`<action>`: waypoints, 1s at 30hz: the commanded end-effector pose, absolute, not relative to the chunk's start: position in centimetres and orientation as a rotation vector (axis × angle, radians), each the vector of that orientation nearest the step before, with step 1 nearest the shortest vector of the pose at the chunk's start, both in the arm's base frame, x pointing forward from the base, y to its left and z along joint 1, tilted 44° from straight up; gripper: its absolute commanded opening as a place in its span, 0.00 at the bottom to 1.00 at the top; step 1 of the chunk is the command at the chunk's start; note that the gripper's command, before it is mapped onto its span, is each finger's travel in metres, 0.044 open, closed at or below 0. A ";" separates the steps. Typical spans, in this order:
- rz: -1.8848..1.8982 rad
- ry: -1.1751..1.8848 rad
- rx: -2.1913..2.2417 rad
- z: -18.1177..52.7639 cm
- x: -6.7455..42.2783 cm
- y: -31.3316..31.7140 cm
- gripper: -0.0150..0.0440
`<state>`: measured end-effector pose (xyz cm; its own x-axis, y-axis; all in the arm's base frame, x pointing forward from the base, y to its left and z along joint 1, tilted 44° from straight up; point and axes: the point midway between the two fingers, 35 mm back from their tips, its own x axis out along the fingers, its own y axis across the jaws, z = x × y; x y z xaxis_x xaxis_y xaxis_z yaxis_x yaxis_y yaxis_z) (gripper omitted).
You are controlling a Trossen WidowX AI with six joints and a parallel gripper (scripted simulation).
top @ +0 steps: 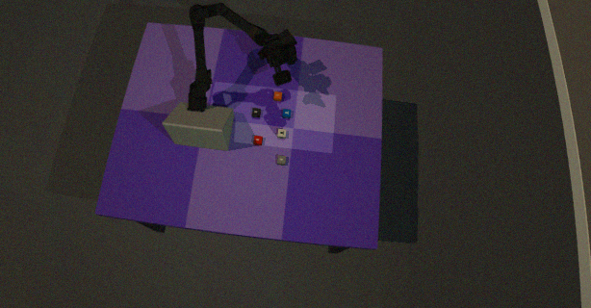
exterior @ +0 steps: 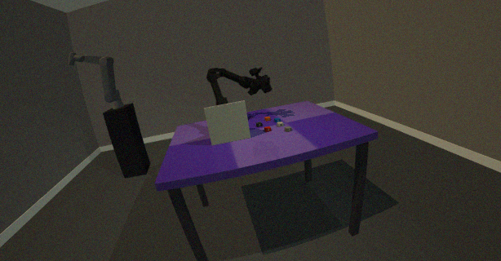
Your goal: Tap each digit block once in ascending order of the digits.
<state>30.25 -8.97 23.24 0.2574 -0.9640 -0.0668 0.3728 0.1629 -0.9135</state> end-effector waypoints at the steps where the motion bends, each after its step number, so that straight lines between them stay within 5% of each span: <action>1: -1.101 0.815 -0.940 22.9 30.4 -9.1 0.93; 7: -0.624 1.313 -0.891 12.8 31.9 -13.5 0.93; 14: 0.038 1.706 -0.376 2.1 27.6 -14.4 0.93; 22: 0.531 1.492 0.548 0.0 25.2 -11.9 0.93; 30: 0.549 1.442 0.626 0.3 25.4 -12.0 0.93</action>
